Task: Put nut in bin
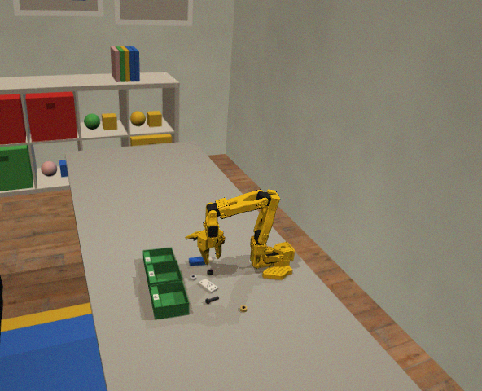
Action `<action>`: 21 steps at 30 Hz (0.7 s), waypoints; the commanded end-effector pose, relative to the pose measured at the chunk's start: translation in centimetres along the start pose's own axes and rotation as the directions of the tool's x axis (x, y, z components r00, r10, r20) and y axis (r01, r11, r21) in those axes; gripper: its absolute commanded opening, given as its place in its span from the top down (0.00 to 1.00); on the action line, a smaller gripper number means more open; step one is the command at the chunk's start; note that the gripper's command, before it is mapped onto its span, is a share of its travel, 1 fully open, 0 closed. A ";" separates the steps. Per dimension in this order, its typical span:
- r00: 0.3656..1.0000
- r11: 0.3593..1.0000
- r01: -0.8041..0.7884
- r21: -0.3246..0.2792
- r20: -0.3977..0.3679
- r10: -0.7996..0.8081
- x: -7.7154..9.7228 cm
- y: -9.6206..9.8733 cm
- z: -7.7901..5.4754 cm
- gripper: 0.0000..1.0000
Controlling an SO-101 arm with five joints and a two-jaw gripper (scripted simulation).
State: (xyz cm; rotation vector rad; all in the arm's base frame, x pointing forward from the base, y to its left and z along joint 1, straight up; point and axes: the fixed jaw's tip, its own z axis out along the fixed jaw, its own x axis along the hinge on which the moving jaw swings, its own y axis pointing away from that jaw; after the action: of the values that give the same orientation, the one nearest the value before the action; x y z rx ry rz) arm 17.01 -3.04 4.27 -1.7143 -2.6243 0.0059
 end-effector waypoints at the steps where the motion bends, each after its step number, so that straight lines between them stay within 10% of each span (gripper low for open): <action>1: 1.000 0.999 -0.016 -0.027 0.018 0.017 -0.4 0.3 0.4 0.77; 21: 1.000 0.999 -0.016 -0.027 0.018 0.017 -0.4 0.2 2.9 0.77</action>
State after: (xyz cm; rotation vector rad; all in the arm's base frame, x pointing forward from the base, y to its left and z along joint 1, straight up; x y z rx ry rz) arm 16.97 -3.03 1.26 -1.7178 -2.6297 0.0019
